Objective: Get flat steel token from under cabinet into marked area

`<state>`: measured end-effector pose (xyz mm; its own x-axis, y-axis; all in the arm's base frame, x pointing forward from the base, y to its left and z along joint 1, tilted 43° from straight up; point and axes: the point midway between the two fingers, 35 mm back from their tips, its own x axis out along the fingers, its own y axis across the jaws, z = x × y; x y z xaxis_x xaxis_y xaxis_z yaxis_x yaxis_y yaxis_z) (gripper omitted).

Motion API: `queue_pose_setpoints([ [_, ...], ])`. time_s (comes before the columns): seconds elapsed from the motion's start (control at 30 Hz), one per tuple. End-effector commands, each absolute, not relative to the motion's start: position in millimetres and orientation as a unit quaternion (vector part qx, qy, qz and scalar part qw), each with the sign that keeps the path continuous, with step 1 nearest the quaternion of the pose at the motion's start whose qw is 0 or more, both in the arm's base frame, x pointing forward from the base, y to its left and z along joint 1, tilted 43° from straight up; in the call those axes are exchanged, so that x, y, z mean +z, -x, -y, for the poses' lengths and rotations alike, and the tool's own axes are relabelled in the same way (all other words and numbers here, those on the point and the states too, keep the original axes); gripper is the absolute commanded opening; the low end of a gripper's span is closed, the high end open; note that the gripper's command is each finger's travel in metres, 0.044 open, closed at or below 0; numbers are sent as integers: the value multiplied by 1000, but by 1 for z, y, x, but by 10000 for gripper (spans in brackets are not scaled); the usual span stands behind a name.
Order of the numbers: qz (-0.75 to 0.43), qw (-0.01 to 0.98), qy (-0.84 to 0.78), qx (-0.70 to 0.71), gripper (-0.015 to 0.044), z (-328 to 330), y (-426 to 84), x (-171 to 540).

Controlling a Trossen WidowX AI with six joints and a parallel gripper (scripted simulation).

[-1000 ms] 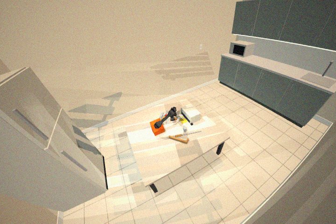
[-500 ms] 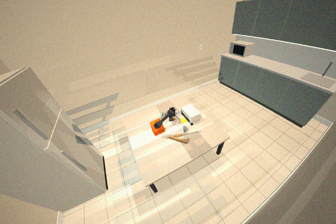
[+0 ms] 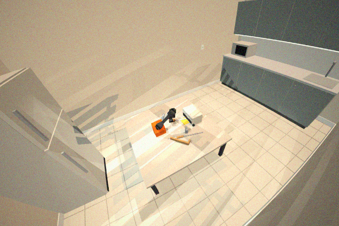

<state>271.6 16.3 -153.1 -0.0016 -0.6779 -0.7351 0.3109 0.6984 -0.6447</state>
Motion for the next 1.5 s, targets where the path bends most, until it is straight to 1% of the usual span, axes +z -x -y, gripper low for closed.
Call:
queue_pose_setpoints([
  [0.0,-612,689,152,-359,0,-18,-261,-156],
  [0.47,-612,688,152,-359,0,-26,-237,-163],
  [0.9,-612,689,152,-358,0,-31,-238,-162],
  [1.13,-611,689,153,-358,184,-28,-239,-162],
  [1.17,-611,689,153,-358,200,-28,-239,-162],
  [1.33,-611,689,153,-358,200,-28,-239,-162],
  [1.43,-612,688,152,-358,270,-28,-239,-162],
  [1.47,-612,688,152,-358,270,-28,-239,-162],
])
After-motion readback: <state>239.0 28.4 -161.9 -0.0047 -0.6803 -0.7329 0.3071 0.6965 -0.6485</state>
